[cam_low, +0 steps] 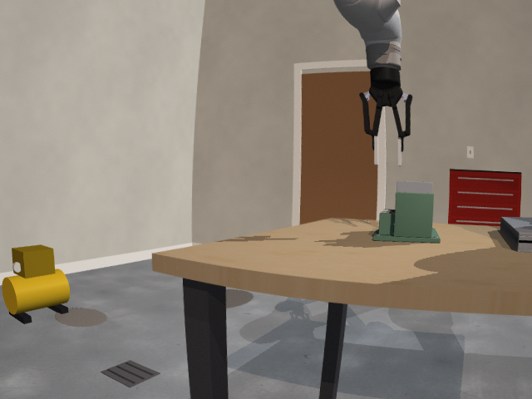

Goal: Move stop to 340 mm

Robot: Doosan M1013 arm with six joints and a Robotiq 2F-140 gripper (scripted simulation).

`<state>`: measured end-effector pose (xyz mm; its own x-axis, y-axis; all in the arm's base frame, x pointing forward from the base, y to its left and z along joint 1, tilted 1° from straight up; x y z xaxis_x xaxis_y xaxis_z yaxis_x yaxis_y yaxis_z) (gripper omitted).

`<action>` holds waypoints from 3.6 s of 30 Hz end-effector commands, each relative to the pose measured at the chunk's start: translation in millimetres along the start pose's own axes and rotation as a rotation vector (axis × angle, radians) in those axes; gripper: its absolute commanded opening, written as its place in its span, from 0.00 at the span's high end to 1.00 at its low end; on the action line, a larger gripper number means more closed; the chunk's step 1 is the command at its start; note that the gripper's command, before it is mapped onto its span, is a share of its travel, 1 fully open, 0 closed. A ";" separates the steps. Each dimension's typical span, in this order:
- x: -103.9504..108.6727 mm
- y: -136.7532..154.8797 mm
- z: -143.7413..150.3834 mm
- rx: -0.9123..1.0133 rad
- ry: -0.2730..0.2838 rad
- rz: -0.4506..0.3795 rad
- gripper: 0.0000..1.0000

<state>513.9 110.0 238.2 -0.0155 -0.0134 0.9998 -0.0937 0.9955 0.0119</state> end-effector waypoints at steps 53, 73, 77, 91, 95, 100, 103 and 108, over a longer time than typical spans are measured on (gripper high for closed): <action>-2.9 -0.1 0.3 0.001 -0.001 0.004 0.67; -2.8 -14.9 6.6 0.001 -0.001 0.004 0.67; -2.7 -57.4 24.6 0.001 -0.001 0.004 0.67; -2.4 -145.8 61.9 0.001 -0.001 0.004 0.67; -2.4 -145.8 61.9 0.001 -0.001 0.004 0.67; -2.8 -145.8 61.9 0.001 -0.001 0.004 0.67; -16.8 -145.8 61.9 0.001 -0.001 0.004 0.67; -38.3 -145.9 61.9 0.001 -0.001 0.004 0.67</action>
<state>469.6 -40.6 208.6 -0.0329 -0.0051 0.9994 -0.0938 0.9956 0.0020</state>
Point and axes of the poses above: the point where the finger pads meet when closed, its own x axis back along the fingers, its own z axis across the jaws, y = z × x, the point moved 8 cm from there along x, back along the fingers, and after that the axes turned 14 degrees about -x, right-handed, at the moved point
